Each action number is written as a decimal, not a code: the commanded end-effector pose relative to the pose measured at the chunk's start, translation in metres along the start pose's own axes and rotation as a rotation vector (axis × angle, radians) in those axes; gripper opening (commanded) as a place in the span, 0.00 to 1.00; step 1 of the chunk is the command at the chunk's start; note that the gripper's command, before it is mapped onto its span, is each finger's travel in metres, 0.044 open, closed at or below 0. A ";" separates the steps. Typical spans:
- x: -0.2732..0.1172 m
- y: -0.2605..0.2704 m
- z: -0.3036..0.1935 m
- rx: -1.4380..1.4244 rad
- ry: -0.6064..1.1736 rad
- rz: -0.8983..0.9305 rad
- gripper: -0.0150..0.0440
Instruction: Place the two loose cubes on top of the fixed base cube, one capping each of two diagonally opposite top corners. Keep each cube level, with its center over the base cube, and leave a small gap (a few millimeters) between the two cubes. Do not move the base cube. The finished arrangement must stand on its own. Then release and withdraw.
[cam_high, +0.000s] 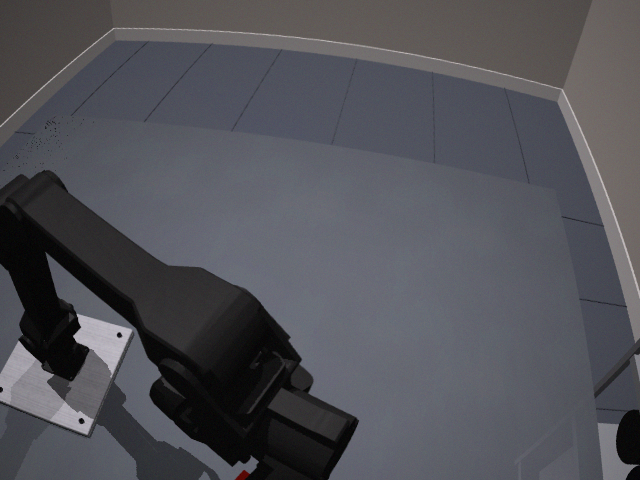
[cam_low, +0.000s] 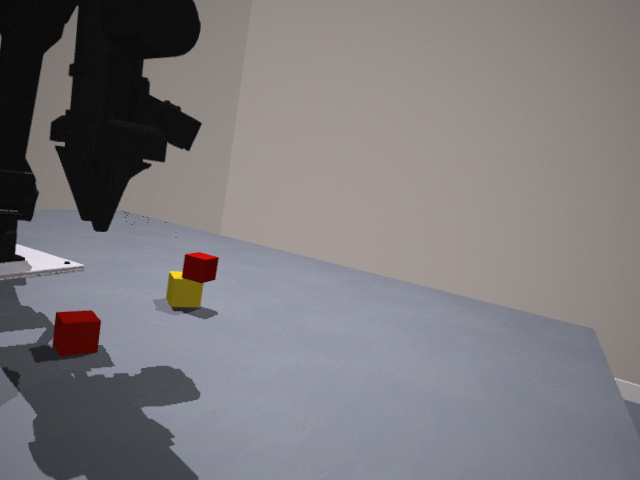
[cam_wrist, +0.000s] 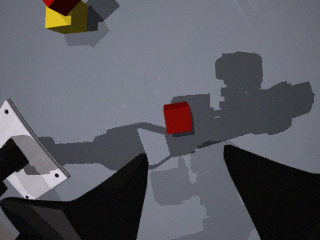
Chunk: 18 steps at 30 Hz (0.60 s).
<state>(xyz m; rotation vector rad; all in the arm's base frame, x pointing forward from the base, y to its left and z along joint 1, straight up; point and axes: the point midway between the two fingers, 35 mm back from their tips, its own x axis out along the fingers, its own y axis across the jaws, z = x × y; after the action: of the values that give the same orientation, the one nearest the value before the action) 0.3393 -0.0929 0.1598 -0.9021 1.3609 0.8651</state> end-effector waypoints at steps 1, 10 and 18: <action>-0.002 -0.002 -0.005 -0.046 0.003 0.000 0.70; 0.037 -0.003 -0.005 -0.046 0.003 0.000 0.70; 0.063 -0.002 -0.005 -0.046 0.003 0.000 0.70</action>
<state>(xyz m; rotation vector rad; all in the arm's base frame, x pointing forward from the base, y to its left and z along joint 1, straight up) 0.3394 -0.0974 0.1002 -0.9260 1.3562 0.9065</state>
